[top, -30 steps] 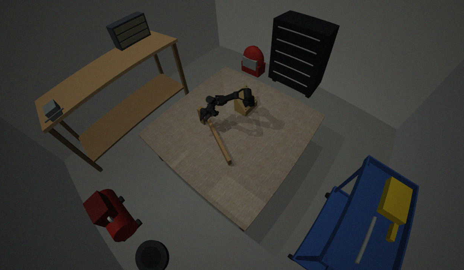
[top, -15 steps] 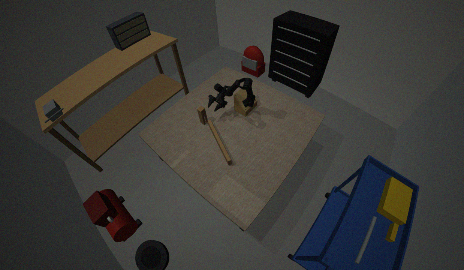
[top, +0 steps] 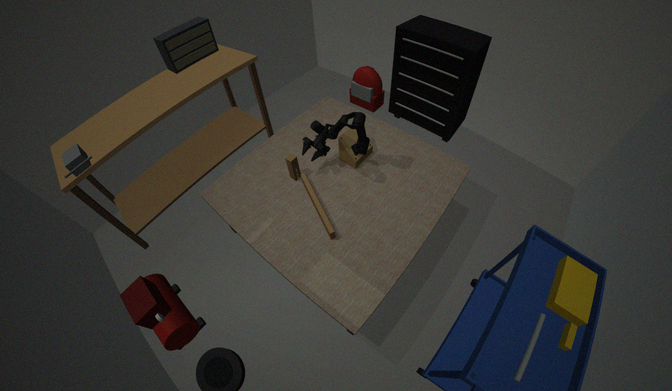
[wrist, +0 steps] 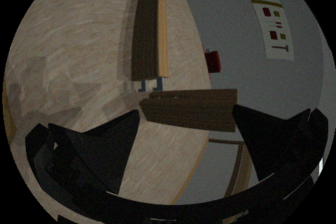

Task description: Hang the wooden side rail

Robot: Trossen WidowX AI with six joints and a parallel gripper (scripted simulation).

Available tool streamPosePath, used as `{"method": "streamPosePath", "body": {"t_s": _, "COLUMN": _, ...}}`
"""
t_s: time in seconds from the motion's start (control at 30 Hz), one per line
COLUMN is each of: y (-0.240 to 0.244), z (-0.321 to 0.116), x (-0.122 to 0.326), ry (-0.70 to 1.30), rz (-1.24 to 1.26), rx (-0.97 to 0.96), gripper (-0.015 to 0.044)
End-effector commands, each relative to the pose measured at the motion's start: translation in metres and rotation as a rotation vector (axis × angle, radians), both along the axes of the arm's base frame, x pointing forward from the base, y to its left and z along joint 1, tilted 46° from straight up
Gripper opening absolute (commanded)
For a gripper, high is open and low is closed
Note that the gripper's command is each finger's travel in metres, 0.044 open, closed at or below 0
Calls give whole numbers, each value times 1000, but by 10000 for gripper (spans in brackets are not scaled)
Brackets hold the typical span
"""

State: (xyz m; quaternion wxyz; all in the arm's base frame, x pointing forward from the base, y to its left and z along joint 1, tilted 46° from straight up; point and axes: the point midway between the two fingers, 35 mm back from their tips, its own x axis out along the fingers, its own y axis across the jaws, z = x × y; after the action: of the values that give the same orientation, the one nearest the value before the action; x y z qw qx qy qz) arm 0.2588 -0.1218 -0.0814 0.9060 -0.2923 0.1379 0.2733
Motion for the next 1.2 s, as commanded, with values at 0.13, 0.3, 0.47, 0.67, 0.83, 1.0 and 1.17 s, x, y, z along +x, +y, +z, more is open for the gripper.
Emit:
{"method": "streamPosePath", "body": {"t_s": 0.13, "y": 3, "z": -1, "x": 1, "ry": 41, "rz": -15, "rx": 37, "gripper": 440}}
{"method": "streamPosePath", "body": {"t_s": 0.3, "y": 9, "z": -4, "x": 13, "ry": 342, "rz": -194, "rx": 248, "gripper": 440}}
{"method": "streamPosePath", "body": {"t_s": 0.47, "y": 16, "z": -2, "x": 23, "ry": 602, "rz": -447, "rx": 427, "gripper": 440}}
{"method": "streamPosePath", "body": {"t_s": 0.67, "y": 24, "z": 7, "x": 31, "ry": 809, "rz": -826, "rx": 615, "gripper": 440}}
{"method": "streamPosePath", "body": {"t_s": 0.83, "y": 30, "z": 20, "x": 36, "ry": 867, "rz": -1177, "rx": 771, "gripper": 440}}
{"method": "streamPosePath", "body": {"t_s": 1.0, "y": 36, "z": 37, "x": 38, "ry": 817, "rz": -1491, "rx": 925, "gripper": 440}}
{"method": "streamPosePath", "body": {"t_s": 1.17, "y": 37, "z": 40, "x": 38, "ry": 798, "rz": -1553, "rx": 969, "gripper": 440}}
